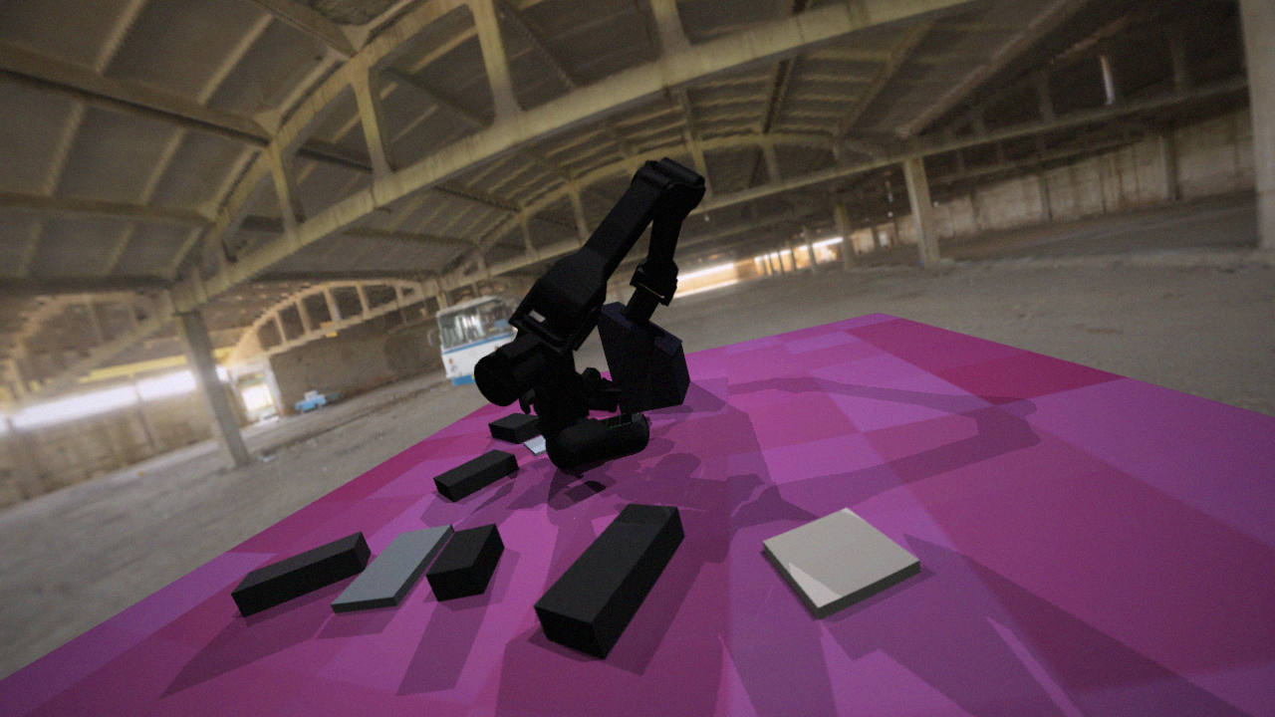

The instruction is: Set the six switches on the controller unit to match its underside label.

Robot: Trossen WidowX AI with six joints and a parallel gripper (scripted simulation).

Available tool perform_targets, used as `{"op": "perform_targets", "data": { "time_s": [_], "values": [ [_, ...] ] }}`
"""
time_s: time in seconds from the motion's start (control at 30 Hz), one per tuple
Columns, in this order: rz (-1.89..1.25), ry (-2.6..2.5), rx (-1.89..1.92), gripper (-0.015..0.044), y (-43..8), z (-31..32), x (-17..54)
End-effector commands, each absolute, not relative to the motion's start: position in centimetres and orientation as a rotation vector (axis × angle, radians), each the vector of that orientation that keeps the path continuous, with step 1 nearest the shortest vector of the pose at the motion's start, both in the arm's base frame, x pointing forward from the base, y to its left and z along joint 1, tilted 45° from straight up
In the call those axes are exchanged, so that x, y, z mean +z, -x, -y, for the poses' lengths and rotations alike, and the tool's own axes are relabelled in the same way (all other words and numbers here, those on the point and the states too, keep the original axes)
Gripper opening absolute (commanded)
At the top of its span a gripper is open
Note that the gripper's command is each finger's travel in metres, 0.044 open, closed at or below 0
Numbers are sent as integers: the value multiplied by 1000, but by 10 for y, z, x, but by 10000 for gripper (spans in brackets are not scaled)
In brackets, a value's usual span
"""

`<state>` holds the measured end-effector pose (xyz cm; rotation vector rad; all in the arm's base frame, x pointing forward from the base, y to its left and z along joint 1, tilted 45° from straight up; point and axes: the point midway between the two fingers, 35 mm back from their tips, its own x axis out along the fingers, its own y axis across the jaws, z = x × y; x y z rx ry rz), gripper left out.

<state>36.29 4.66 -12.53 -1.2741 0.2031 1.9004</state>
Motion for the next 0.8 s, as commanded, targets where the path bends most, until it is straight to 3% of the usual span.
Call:
{"op": "perform_targets", "data": {
  "time_s": [0.0,0.23,0.53,0.77],
  "values": [
    [-204,1273,1903,0,-374,-46,-114],
    [-210,1261,1917,0,-415,-43,-56],
    [-203,1276,1903,0,-419,-43,-51],
    [-268,951,1758,184,-365,11,-80]
  ]
}}
